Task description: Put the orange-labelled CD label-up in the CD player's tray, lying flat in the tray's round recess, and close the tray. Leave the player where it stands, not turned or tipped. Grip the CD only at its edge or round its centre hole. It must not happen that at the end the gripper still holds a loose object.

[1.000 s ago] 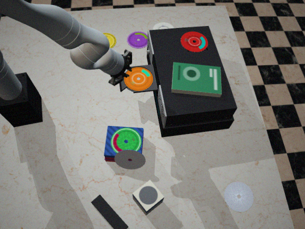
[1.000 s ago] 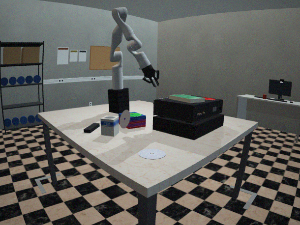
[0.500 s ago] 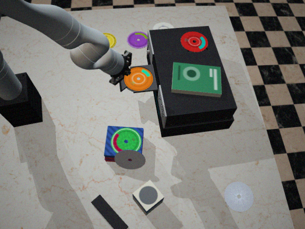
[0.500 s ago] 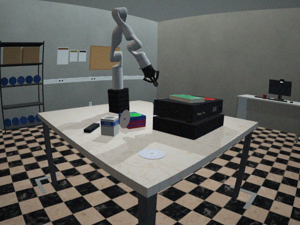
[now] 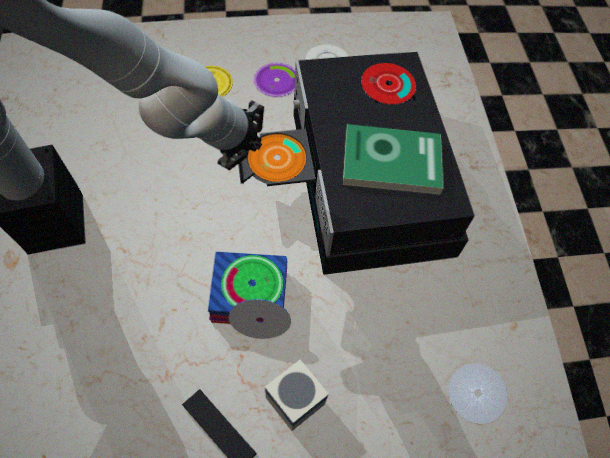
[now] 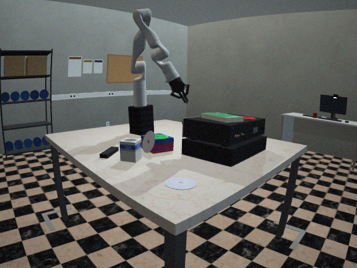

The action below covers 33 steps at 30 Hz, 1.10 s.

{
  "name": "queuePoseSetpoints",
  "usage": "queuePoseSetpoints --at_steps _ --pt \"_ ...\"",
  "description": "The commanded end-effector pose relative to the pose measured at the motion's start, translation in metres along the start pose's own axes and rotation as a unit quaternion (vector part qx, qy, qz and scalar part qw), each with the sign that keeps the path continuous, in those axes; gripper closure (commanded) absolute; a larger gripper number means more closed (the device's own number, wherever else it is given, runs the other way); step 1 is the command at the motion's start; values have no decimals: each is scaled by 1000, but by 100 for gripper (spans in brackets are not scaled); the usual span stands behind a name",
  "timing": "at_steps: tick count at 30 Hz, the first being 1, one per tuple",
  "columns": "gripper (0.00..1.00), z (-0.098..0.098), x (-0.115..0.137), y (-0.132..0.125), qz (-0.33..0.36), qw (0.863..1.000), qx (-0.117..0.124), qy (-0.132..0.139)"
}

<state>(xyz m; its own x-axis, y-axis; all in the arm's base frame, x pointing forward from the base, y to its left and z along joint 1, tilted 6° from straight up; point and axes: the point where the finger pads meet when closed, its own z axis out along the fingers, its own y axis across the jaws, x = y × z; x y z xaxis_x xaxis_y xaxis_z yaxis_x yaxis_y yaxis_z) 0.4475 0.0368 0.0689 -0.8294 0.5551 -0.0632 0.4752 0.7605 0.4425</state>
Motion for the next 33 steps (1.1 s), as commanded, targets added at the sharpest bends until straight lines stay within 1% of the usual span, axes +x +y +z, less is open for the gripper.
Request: queuePoseSetpoints --at_steps 1,14,23,25,33 --pt "90 0 0 0 4 1000 -1 -1" --pt "90 1 2 -1 34 999 -3 -7" --pt "90 2 6 -1 75 997 -6 -15" --pt "90 2 6 -1 75 997 -6 -15" --pt "90 3 9 -2 121 992 -10 -25"
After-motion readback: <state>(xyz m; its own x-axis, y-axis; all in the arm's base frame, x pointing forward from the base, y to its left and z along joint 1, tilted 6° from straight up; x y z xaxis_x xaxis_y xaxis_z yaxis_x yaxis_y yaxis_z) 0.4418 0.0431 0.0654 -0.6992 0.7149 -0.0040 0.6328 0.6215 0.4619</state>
